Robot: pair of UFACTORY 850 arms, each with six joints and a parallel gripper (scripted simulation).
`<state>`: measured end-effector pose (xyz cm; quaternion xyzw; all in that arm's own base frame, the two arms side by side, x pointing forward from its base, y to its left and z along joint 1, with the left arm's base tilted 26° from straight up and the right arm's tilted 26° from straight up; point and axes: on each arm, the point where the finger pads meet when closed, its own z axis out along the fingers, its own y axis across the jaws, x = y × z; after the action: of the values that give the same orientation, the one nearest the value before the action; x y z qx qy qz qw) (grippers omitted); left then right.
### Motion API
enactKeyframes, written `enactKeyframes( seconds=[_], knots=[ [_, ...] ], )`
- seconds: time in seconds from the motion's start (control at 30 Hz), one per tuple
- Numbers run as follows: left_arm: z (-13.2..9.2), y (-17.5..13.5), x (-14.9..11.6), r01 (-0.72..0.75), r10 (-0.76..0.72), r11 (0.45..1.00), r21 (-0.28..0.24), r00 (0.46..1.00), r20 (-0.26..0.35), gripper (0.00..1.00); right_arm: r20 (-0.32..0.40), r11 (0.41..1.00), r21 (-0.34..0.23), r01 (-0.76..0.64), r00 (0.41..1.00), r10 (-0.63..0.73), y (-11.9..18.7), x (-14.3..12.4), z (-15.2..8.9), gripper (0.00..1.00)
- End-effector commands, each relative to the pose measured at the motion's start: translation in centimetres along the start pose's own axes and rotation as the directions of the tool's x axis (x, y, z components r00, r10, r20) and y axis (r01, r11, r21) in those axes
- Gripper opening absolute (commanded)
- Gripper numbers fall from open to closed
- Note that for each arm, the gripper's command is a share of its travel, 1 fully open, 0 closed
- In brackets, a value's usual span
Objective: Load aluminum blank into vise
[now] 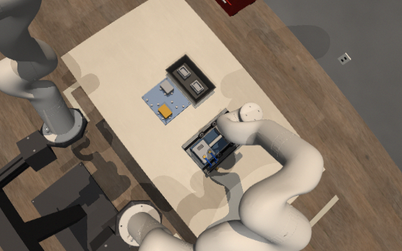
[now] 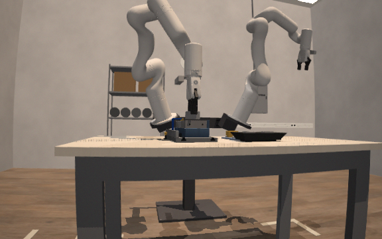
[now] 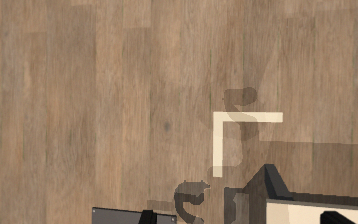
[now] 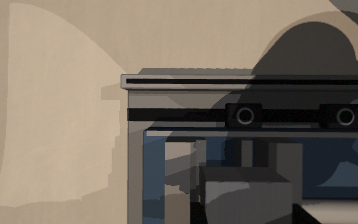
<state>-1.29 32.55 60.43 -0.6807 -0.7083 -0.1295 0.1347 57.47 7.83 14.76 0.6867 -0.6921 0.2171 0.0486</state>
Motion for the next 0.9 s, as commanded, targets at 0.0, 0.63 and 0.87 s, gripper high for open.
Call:
enactKeyframes(
  seconds=[0.0,0.63,0.87],
  knots=[
    [-0.08,-0.01,0.04,0.000,0.000,1.000,0.000,1.000,-0.002,1.00,0.001,1.000,0.002,0.000,1.000,0.000,-0.09,-0.02,-0.08,0.00],
    [-0.08,-0.01,0.04,0.000,0.000,1.000,0.000,1.000,-0.002,1.00,0.001,1.000,0.002,0.000,1.000,0.000,-0.09,-0.02,0.05,0.00],
    [-0.08,-0.01,0.04,0.000,0.000,1.000,0.000,1.000,-0.002,1.00,0.001,1.000,0.002,0.000,1.000,0.000,-0.09,-0.02,0.19,0.00]
  ],
)
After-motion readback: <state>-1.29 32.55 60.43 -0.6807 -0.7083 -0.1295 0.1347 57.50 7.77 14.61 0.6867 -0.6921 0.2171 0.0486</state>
